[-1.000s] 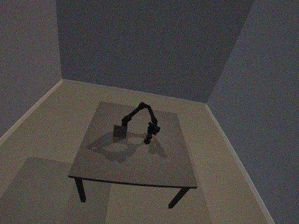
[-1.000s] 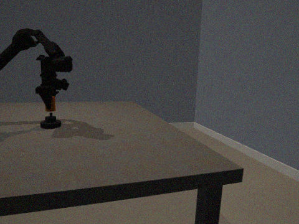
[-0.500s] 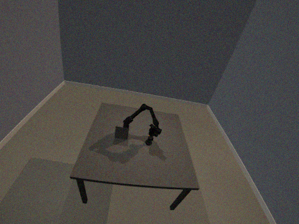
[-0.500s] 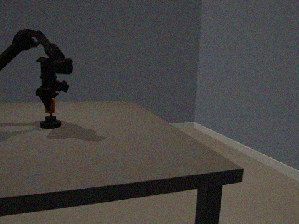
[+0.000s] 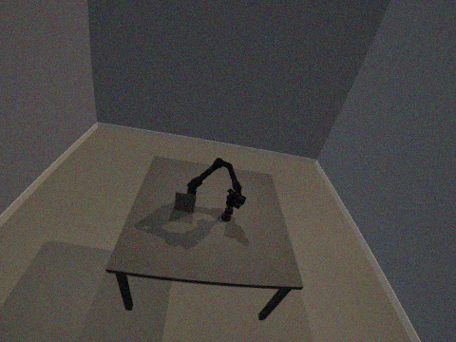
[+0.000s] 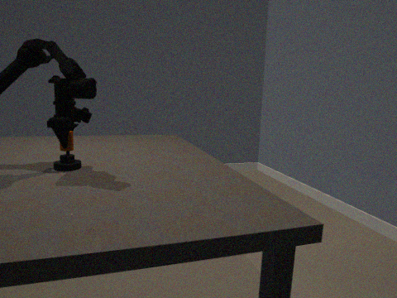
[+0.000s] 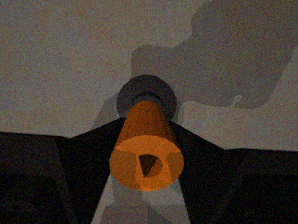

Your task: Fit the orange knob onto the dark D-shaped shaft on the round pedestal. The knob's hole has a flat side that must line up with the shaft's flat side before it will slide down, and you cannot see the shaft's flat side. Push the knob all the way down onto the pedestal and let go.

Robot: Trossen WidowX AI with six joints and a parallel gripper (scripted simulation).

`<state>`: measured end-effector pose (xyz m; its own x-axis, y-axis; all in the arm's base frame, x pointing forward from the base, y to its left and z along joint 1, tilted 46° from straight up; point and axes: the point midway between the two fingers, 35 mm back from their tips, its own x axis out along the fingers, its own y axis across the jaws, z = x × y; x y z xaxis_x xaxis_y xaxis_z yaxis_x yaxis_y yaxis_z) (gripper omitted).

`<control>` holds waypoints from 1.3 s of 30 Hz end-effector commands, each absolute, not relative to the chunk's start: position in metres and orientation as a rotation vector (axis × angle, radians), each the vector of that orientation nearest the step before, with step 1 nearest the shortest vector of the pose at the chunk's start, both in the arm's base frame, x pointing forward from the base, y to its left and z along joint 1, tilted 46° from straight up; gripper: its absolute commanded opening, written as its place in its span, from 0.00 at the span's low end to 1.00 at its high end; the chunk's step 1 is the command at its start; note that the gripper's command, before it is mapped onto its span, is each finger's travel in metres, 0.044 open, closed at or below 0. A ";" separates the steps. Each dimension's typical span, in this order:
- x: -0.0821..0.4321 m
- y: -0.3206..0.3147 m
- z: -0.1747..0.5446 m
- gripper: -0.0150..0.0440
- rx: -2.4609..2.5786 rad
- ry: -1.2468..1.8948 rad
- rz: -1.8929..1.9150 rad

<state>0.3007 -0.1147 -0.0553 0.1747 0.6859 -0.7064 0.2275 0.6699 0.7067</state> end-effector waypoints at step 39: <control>0.301 -0.115 -0.056 0.25 0.662 1.326 0.521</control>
<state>0.3007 -0.1154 -0.0554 0.1771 0.6871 -0.7046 0.0288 0.7120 0.7016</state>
